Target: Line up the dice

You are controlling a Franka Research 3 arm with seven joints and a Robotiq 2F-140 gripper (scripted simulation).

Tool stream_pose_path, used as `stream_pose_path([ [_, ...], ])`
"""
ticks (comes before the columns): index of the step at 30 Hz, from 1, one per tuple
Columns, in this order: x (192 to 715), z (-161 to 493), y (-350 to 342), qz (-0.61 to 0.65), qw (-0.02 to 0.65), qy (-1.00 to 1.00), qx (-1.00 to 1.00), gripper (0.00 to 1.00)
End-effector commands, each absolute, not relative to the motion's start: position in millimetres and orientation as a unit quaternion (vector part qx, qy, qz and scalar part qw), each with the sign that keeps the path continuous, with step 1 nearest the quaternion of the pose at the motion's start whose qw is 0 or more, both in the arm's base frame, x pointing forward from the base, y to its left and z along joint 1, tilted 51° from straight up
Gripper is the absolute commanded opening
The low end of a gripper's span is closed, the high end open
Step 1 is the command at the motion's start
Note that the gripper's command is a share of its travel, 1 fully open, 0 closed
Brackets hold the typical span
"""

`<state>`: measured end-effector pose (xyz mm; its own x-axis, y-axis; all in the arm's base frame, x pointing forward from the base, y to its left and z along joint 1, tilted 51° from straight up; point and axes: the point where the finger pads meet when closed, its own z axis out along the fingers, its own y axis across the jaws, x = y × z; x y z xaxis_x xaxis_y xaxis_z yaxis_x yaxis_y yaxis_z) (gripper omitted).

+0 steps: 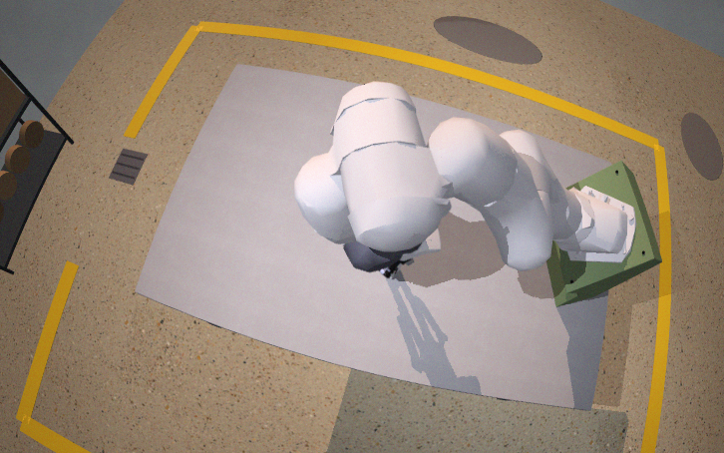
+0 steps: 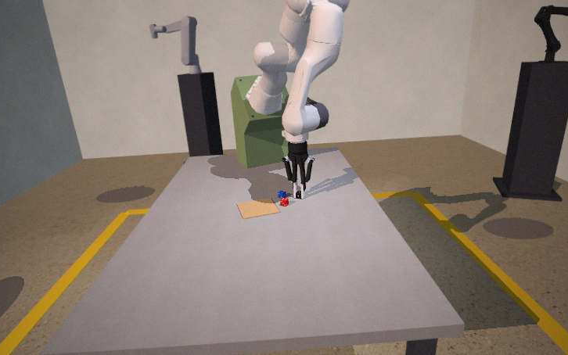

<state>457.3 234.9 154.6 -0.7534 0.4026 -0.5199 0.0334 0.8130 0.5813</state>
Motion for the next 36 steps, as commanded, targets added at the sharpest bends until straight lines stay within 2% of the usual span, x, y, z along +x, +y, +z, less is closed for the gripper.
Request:
stream_pose_path([
  [1,458,155,236,0.283,0.329,0.892,0.126,0.13],
  [22,398,213,197,0.283,0.329,0.892,0.126,0.13],
  [36,392,217,194,0.283,0.329,0.892,0.126,0.13],
])
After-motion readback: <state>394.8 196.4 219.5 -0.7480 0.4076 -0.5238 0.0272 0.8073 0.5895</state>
